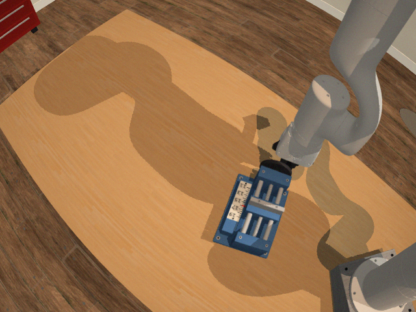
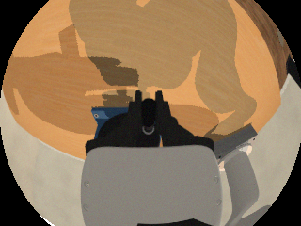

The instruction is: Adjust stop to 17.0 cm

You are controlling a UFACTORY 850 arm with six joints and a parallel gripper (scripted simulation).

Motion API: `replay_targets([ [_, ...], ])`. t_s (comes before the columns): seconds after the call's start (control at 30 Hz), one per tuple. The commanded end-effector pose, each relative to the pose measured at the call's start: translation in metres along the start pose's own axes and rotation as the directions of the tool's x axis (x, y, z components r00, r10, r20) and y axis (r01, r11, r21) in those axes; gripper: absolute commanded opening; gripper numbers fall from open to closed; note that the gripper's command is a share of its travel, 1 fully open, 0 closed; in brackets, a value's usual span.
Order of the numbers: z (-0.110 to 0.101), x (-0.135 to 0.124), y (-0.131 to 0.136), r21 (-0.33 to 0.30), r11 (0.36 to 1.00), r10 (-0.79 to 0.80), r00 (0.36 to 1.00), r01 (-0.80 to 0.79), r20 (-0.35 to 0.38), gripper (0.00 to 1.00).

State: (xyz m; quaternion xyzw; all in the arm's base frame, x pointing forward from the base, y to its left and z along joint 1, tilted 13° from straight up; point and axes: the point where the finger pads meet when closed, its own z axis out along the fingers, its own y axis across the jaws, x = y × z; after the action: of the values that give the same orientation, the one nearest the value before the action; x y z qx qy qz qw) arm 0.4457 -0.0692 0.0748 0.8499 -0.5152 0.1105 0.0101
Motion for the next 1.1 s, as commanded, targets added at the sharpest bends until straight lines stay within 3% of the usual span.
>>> replay_targets([
  [0.0,-0.002,0.000,0.001,0.000,1.000,0.000,1.000,0.000,-0.001,0.06],
  [1.07,-0.015,0.000,0.002,0.000,1.000,0.000,1.000,0.000,-0.001,0.06],
])
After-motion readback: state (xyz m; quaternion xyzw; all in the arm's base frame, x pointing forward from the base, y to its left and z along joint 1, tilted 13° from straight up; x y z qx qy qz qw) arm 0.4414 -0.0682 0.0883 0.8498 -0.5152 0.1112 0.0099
